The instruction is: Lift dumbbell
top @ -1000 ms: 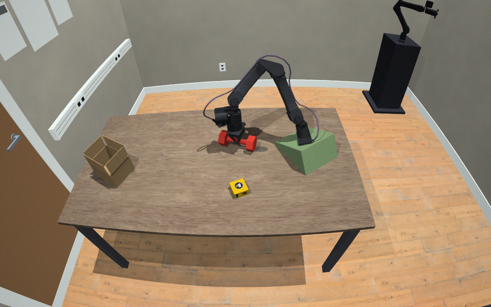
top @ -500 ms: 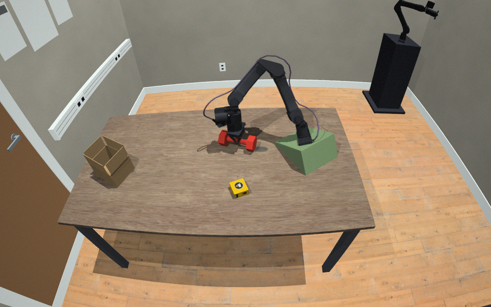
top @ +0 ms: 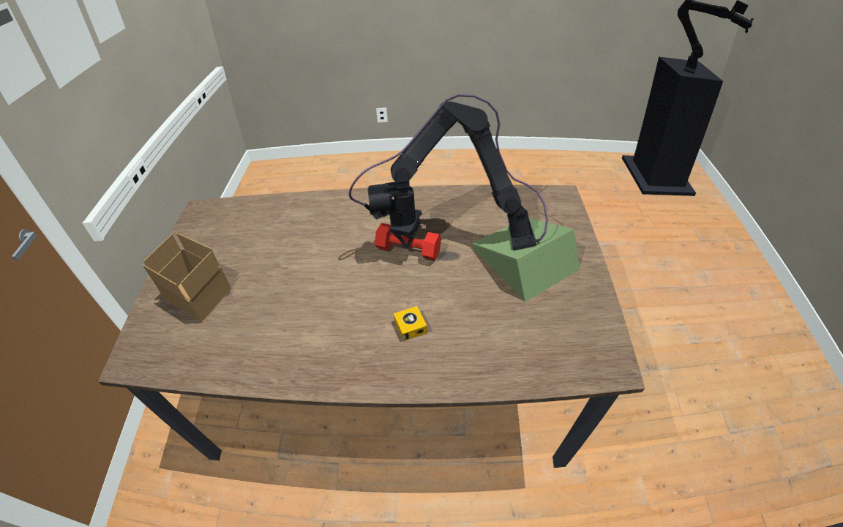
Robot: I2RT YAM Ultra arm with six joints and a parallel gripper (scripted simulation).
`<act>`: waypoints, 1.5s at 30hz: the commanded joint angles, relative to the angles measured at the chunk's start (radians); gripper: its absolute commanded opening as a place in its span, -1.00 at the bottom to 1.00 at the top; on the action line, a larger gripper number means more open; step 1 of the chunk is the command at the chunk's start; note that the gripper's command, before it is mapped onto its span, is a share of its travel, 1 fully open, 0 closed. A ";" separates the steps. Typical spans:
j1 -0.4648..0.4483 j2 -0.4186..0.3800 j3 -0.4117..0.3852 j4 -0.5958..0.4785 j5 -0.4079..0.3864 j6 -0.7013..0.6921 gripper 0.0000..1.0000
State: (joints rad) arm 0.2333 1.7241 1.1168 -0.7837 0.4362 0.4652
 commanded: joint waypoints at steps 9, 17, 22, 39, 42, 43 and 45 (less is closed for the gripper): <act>0.038 -0.054 0.051 -0.071 0.016 0.027 -1.00; 0.055 -0.074 0.075 -0.121 0.017 0.046 -1.00; 0.072 -0.089 0.102 -0.172 0.020 0.064 -1.00; 0.129 -0.122 0.210 -0.339 0.028 0.128 -1.00; 0.139 -0.124 0.231 -0.368 0.029 0.139 -1.00; 0.143 -0.125 0.237 -0.377 0.030 0.142 -1.00; 0.146 -0.125 0.243 -0.385 0.030 0.146 -1.00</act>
State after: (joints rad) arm 0.3424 1.6558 1.2995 -1.1191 0.4530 0.5900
